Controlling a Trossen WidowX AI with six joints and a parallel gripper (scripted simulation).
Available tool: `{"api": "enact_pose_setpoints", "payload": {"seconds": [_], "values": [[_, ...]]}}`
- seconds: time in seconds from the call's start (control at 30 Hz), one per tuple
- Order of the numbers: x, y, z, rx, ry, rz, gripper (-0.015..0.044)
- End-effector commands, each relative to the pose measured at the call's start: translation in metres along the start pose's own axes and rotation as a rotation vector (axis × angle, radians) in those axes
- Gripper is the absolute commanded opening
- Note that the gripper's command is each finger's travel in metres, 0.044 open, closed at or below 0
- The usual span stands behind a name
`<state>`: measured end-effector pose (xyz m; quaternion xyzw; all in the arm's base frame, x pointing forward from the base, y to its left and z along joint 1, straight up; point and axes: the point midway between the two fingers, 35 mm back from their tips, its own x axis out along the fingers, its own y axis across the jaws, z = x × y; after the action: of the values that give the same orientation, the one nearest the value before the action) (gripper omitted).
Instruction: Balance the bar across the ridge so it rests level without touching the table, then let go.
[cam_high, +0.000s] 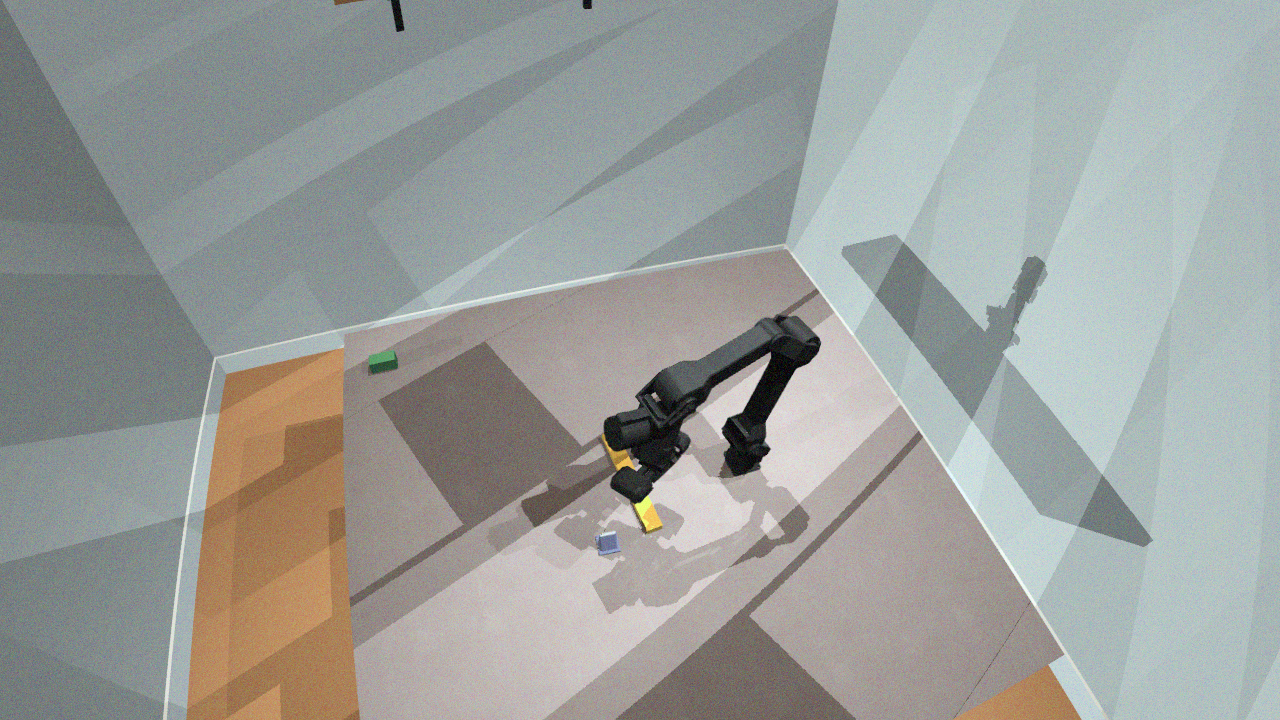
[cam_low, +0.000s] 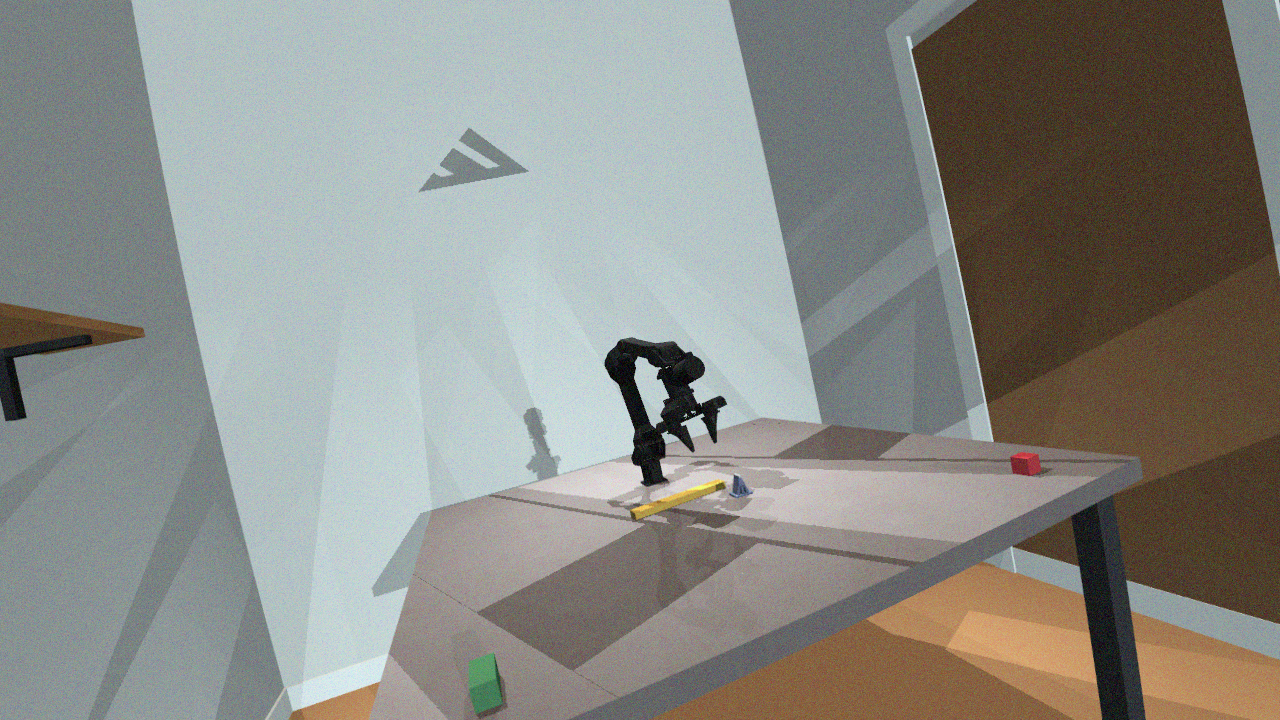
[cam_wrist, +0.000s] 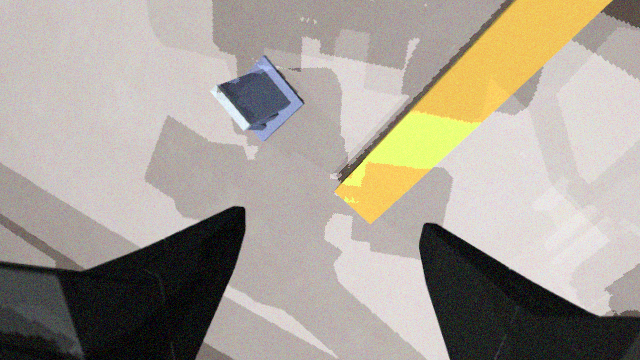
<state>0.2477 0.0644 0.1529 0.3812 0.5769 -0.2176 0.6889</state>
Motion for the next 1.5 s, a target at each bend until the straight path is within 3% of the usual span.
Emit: {"api": "enact_pose_setpoints", "payload": {"seconds": [0.0,0.77,1.47], "values": [[0.005,-0.009,0.016,0.091,-0.012,-0.047,0.0315],[0.018,-0.076,0.089,0.581,-0.056,-0.253,0.0315],[0.062,-0.090,0.090,0.595,-0.056,-0.259,0.0315]]}}
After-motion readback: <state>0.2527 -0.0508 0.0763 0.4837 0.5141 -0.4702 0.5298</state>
